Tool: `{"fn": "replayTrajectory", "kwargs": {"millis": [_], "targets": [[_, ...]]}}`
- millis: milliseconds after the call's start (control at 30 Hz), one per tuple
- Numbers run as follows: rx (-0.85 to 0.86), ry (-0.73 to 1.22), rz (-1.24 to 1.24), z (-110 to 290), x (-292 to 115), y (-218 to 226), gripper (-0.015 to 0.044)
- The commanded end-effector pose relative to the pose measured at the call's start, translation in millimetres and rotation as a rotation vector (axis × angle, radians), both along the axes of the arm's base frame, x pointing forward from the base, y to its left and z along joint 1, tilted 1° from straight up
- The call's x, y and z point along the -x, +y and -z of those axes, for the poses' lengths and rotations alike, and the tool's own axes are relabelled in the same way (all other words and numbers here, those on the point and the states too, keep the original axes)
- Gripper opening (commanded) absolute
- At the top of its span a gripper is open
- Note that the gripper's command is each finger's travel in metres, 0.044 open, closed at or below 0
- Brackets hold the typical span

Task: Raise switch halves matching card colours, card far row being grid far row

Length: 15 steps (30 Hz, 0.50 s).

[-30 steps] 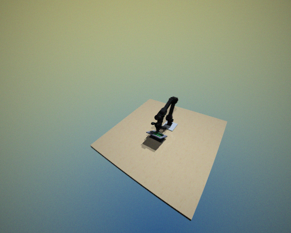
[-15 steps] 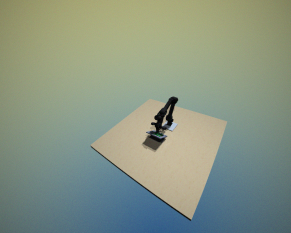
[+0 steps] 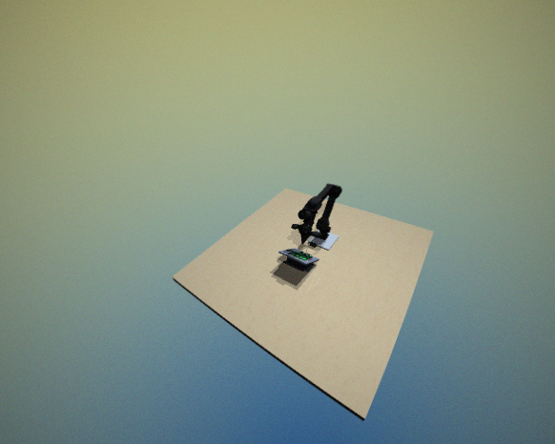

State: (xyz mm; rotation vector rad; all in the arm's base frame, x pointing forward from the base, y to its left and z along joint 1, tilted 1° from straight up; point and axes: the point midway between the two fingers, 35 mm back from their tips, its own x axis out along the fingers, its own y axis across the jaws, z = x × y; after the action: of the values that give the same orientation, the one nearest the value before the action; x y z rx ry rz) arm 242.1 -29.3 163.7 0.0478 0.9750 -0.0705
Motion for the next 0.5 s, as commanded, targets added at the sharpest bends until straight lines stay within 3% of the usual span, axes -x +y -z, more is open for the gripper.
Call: {"fn": "replayTrajectory", "kwargs": {"millis": [0, 233, 467], "targets": [[-0.006, 0.011, -0.005, 8.4, 13.5, 21.9, 0.0], [-0.008, 0.006, -0.005, 19.3, 29.2, 44.4, 0.0], [-0.006, -0.021, -0.005, 48.7, 10.5, 43.4, 0.0]]}}
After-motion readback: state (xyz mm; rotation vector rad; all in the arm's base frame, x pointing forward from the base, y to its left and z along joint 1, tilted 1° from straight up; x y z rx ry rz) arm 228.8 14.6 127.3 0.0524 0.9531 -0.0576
